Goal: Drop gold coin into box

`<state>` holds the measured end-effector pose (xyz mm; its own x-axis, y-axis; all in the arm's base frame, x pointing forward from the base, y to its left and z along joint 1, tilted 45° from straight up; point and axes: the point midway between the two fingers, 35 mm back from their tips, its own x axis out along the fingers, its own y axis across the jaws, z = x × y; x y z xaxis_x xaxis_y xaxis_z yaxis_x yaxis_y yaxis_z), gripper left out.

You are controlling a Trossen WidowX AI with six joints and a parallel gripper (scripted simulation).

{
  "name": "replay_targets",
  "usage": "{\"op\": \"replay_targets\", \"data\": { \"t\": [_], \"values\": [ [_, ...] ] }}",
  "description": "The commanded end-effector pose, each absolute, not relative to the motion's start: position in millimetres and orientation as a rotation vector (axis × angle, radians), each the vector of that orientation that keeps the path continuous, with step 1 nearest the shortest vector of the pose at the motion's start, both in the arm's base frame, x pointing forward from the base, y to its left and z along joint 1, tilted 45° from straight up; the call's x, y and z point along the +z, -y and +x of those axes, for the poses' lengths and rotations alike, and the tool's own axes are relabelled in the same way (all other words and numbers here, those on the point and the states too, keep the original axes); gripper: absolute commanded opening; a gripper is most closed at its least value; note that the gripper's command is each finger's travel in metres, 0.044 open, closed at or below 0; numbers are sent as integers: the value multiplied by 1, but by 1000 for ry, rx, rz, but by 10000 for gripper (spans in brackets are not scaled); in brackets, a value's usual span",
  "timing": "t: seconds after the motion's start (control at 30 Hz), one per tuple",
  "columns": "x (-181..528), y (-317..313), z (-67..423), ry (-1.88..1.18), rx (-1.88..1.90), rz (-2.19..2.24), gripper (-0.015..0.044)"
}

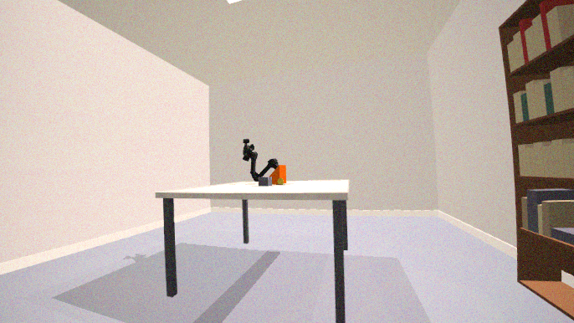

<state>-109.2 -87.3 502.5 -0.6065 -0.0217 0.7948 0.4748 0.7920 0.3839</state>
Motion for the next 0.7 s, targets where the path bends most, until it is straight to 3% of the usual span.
{"op": "replay_targets", "data": {
  "t": [0.0,0.27,0.67],
  "values": [
    [503,86,-109,2120,-729,-338,374],
    [530,-7,-76,2056,-339,-550,164],
    [522,-135,-2,1765,175,-837,161]
  ]
}}
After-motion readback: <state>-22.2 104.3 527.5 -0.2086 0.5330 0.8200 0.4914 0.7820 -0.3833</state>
